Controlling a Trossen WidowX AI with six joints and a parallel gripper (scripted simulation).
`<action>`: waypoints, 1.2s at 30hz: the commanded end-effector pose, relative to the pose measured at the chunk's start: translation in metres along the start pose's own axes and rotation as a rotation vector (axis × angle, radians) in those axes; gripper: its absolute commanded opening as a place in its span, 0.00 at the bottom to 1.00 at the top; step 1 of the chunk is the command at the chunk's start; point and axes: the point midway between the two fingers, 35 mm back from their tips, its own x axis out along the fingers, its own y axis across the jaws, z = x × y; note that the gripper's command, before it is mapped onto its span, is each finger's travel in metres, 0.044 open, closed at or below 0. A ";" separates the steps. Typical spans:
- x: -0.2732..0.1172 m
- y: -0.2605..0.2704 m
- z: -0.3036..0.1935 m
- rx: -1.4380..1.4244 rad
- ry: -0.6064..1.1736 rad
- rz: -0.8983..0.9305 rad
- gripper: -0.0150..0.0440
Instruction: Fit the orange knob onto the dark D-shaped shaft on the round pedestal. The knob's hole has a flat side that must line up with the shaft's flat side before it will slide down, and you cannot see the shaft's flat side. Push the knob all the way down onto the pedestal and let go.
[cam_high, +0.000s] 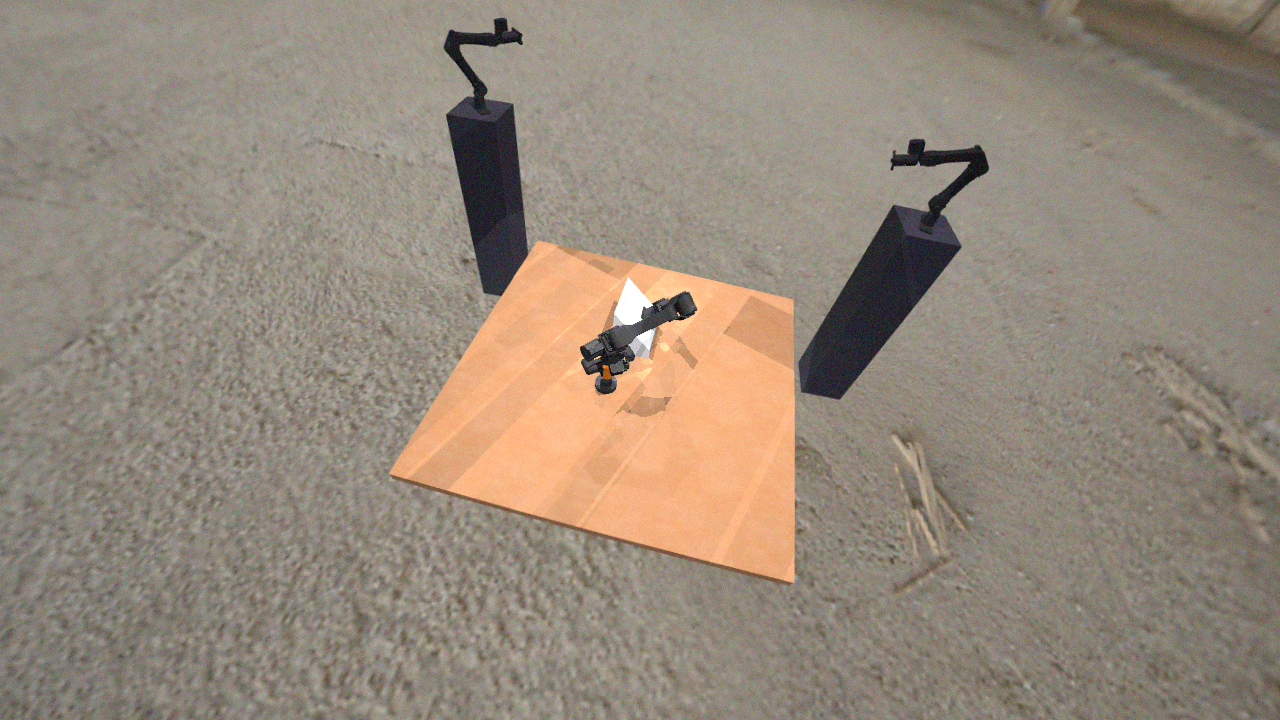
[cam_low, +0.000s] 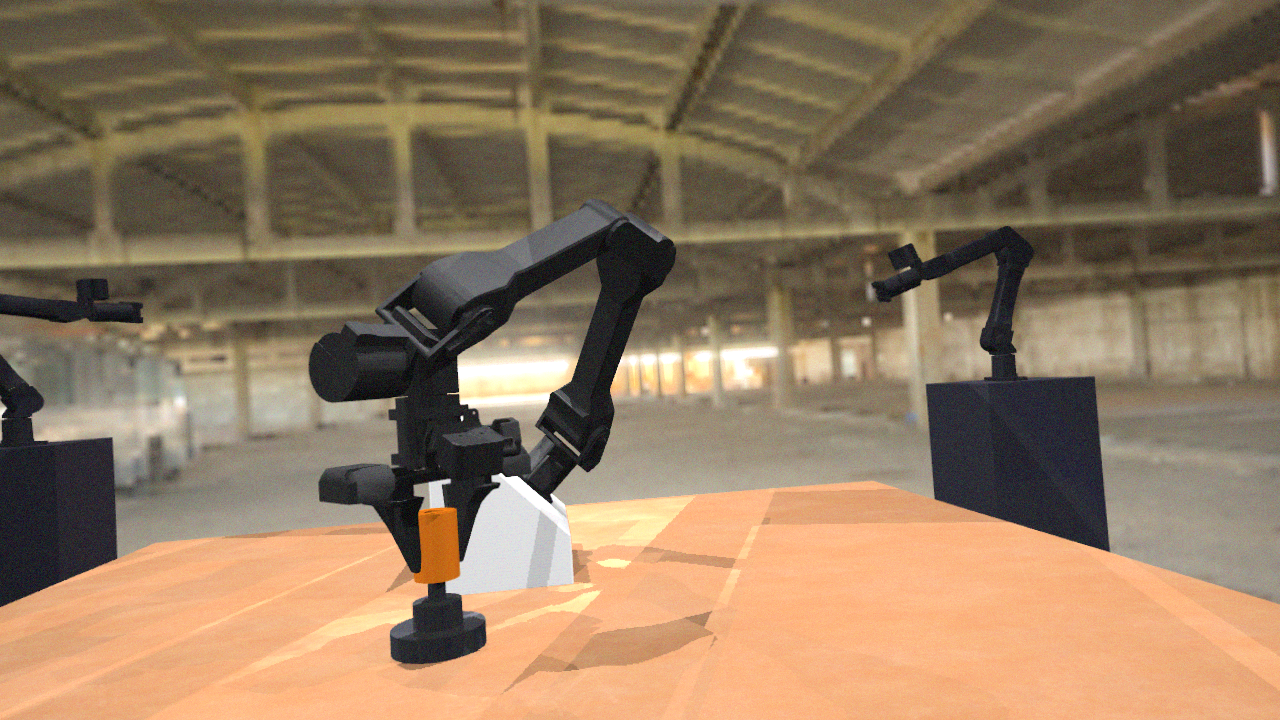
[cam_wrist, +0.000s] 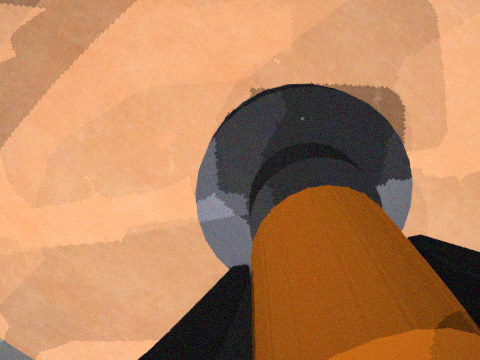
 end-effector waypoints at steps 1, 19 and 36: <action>-0.002 0.000 0.001 -0.006 0.001 -0.003 0.25; 0.002 -0.004 0.001 -0.006 0.001 -0.003 0.25; -0.001 -0.001 0.000 -0.006 0.001 -0.003 0.25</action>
